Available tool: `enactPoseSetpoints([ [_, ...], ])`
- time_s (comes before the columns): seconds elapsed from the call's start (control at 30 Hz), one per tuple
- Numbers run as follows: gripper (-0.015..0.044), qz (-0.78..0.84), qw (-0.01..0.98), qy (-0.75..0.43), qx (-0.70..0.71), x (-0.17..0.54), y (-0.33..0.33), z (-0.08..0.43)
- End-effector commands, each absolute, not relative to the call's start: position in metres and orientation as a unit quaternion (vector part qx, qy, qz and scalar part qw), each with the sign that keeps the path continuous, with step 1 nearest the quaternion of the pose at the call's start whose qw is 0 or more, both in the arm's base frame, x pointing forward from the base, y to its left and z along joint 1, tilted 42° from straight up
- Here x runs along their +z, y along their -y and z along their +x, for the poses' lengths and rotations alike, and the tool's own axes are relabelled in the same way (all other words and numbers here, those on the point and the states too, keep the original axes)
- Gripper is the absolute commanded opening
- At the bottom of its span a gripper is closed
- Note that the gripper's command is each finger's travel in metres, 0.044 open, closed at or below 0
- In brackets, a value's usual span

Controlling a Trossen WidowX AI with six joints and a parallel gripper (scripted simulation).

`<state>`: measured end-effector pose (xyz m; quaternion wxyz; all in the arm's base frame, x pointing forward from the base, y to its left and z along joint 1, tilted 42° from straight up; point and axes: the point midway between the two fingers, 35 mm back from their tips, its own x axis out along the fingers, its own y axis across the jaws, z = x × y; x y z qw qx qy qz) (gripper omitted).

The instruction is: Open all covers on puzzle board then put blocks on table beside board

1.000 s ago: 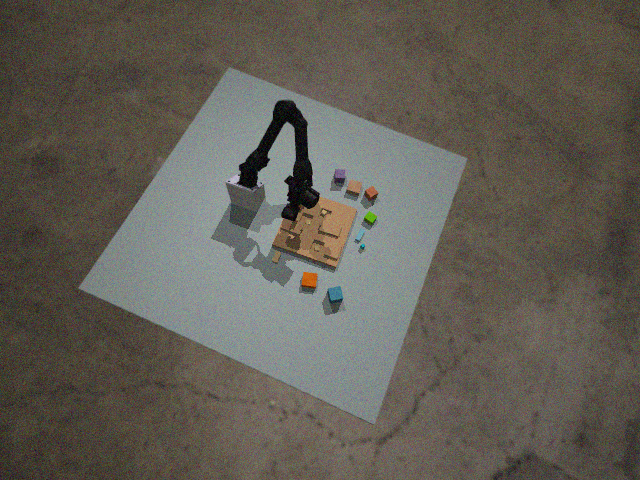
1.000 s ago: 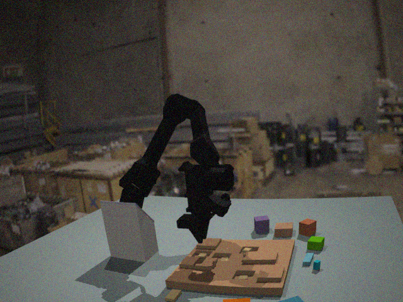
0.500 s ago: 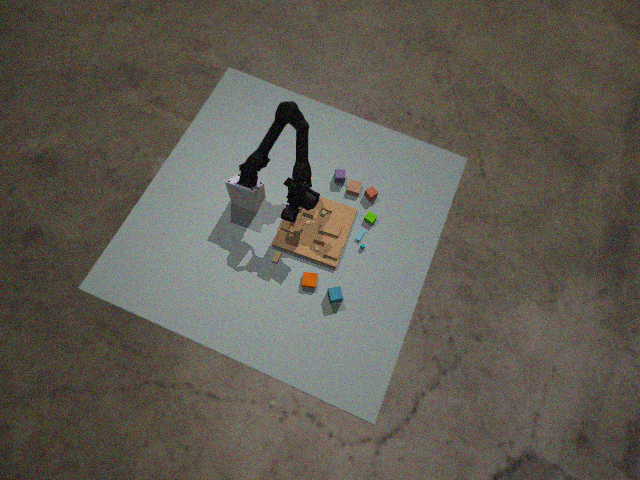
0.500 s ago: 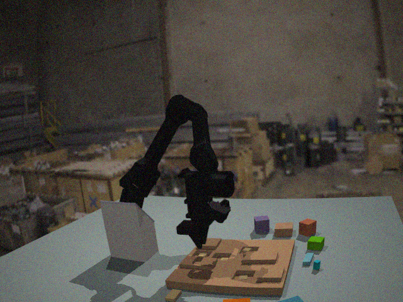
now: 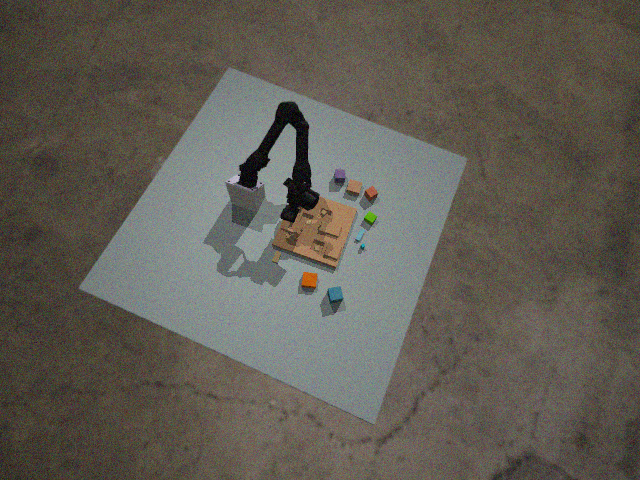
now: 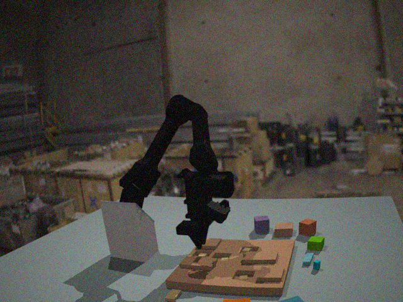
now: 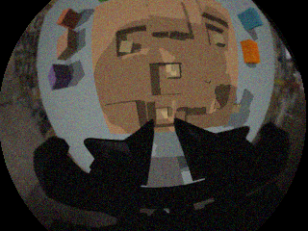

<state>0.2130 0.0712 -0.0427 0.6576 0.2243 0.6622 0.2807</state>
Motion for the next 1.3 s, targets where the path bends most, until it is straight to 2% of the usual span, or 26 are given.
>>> enactPoseSetpoints([
  [0.0, 0.0144, 0.226, 0.657, -0.662, 0.281, -0.043, -0.072, 0.213],
  [1.27, 0.0144, 0.227, 0.657, -0.662, 0.281, -0.062, -0.089, 0.212],
])
